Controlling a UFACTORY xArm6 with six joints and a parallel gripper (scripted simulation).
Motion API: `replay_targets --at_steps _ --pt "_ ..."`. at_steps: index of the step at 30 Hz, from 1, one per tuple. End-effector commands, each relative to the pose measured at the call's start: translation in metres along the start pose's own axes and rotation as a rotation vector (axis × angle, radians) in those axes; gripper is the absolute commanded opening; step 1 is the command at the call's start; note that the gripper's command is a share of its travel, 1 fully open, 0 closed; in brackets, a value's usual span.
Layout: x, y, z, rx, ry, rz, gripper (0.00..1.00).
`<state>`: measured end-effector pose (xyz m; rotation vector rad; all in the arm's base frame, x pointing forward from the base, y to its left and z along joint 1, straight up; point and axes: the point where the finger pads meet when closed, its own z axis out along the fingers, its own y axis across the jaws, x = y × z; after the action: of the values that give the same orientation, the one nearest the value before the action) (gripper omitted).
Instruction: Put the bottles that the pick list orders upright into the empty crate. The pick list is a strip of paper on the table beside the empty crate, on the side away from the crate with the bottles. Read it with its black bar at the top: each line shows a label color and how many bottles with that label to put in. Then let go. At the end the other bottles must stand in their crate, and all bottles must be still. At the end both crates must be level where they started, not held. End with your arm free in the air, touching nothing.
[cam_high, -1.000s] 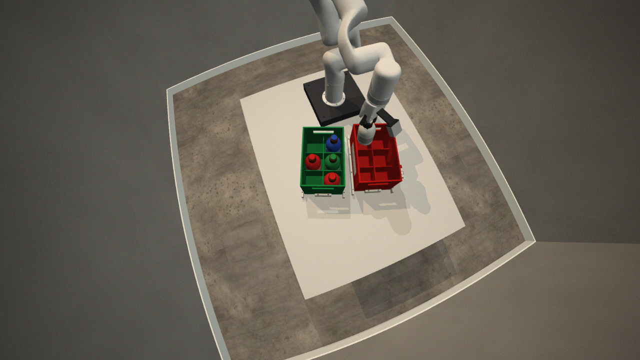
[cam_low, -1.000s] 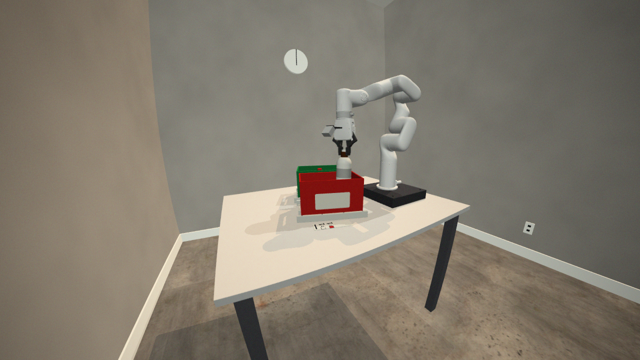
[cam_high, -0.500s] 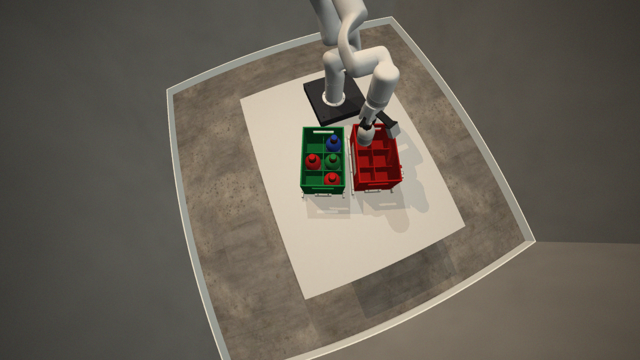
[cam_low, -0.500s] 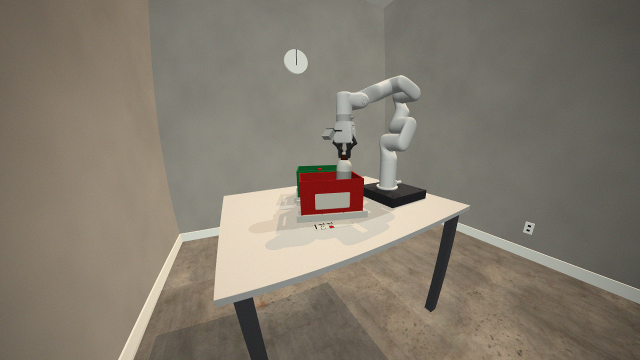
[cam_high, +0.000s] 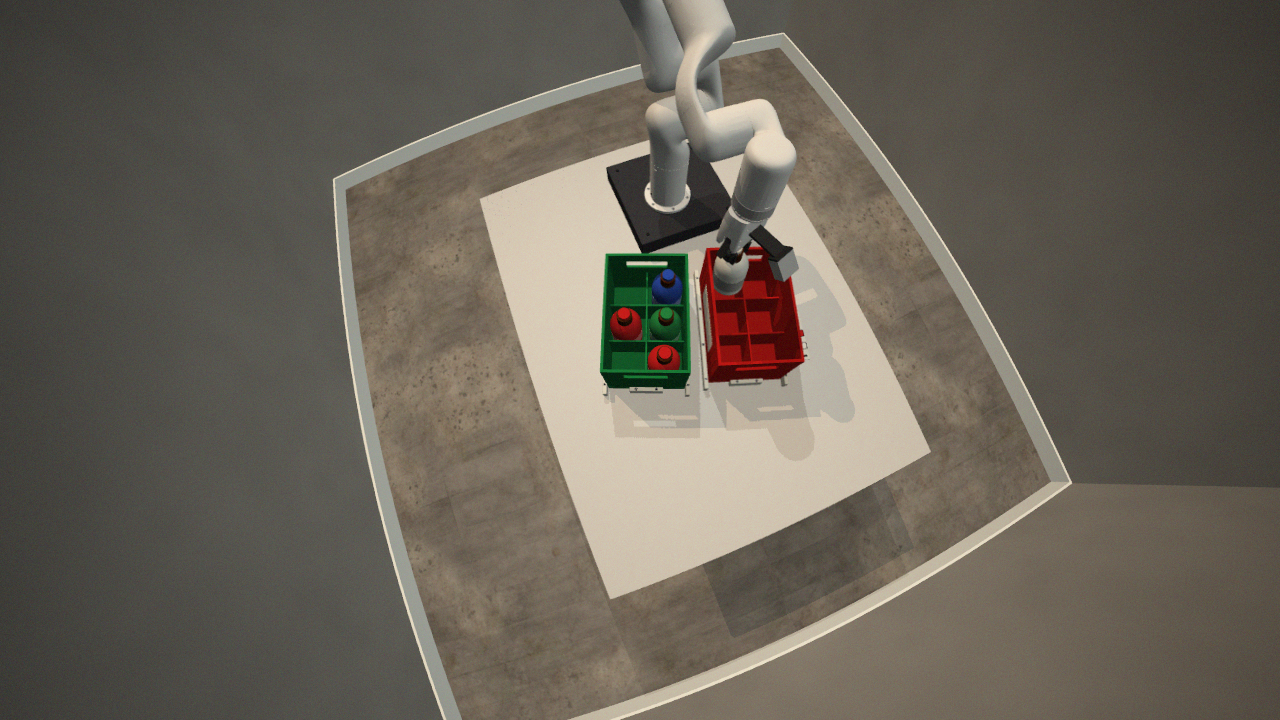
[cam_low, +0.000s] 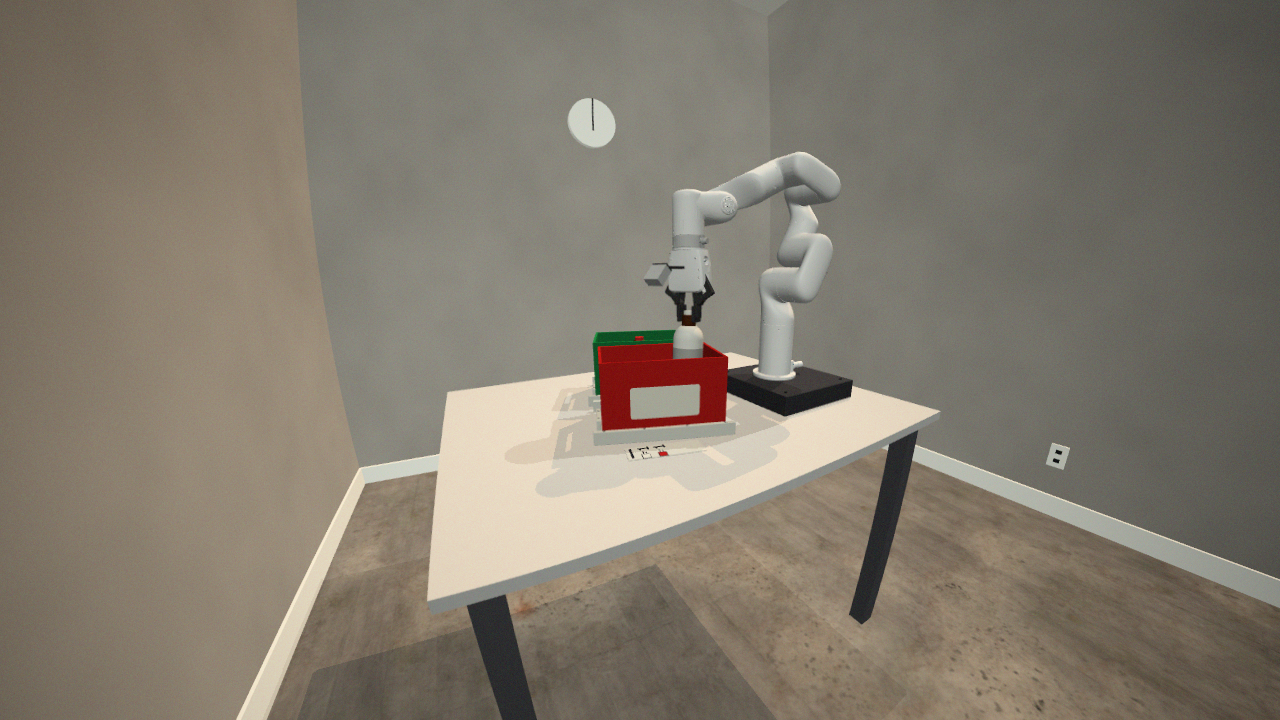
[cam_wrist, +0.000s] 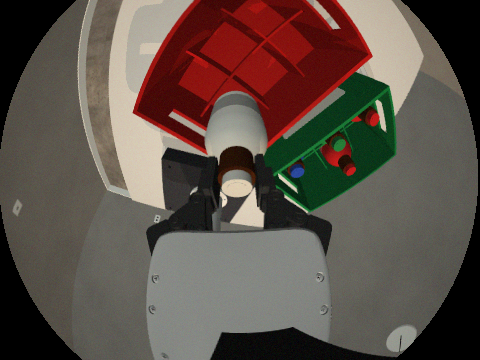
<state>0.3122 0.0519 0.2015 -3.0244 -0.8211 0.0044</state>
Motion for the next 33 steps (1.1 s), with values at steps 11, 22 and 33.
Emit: replay_targets --at_steps 11,22,33 --pt "0.001 0.001 0.012 -0.002 0.005 0.0 0.0" --pt "0.001 0.001 0.021 -0.002 0.005 0.0 0.0" --pt "0.001 0.001 0.03 -0.002 0.005 0.0 0.0"
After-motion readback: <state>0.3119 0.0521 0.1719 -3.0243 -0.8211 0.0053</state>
